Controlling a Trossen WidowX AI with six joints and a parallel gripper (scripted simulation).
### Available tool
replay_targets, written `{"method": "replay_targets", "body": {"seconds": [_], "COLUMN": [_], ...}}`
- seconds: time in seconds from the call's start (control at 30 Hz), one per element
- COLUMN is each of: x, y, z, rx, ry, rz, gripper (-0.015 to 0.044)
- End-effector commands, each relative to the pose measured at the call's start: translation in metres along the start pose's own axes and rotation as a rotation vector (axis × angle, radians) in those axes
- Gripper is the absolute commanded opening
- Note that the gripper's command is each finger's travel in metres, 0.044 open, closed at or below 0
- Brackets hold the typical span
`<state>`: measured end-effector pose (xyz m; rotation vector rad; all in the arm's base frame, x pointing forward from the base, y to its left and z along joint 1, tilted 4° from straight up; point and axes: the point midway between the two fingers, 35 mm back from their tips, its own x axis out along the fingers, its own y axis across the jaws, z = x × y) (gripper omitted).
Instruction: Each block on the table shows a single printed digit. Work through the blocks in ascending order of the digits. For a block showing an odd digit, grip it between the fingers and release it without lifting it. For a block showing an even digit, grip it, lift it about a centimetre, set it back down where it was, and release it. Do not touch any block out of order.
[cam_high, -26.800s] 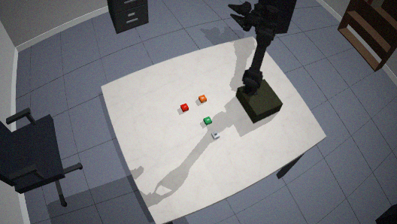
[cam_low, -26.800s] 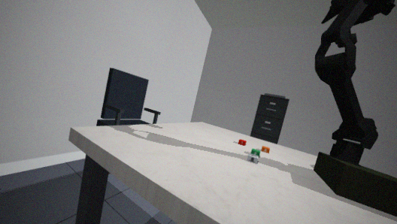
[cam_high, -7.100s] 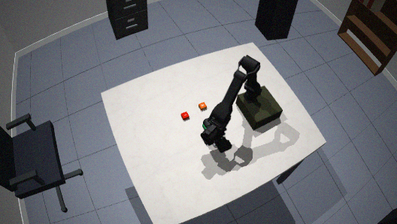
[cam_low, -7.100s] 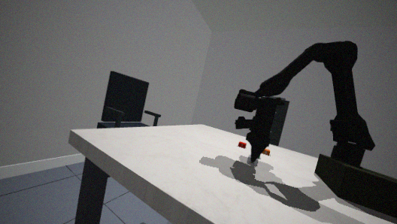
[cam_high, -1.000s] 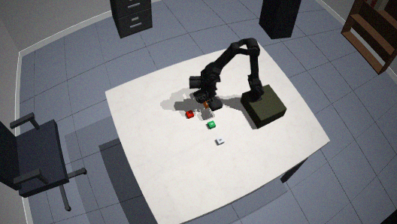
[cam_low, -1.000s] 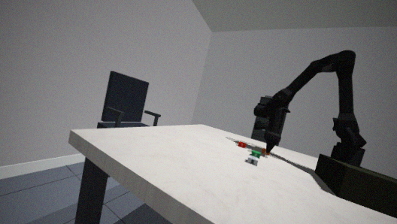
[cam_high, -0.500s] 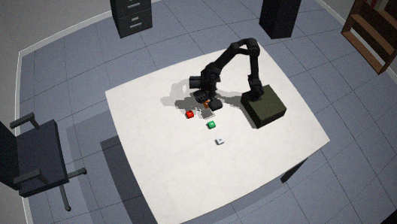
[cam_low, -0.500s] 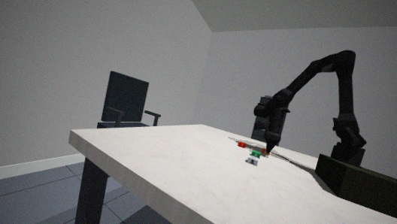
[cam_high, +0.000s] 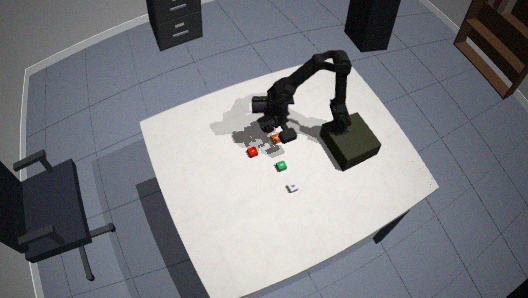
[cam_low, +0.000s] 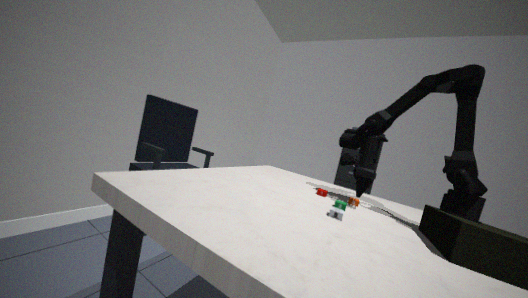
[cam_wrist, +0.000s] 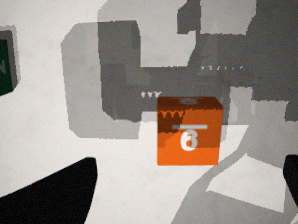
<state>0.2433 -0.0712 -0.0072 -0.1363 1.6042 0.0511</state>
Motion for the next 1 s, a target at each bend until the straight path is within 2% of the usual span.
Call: {"method": "replay_targets", "body": {"seconds": [0.0,0.13,0.43,0.77,0.97], "x": [-0.009,-0.018,-0.054,-0.091,-0.094], "y": [-0.001,0.026,0.147,0.292,0.301], "z": [0.001,0.019,0.054,0.016,0.011], "rx": [0.002,0.002,0.001,0.0,0.0], "ry": [-0.004,-0.009,-0.016,-0.005,-0.004], "rz": [-0.006,-0.001,0.015,0.023,0.023], "gripper": [0.04,0.04,0.04,0.04,0.04]}}
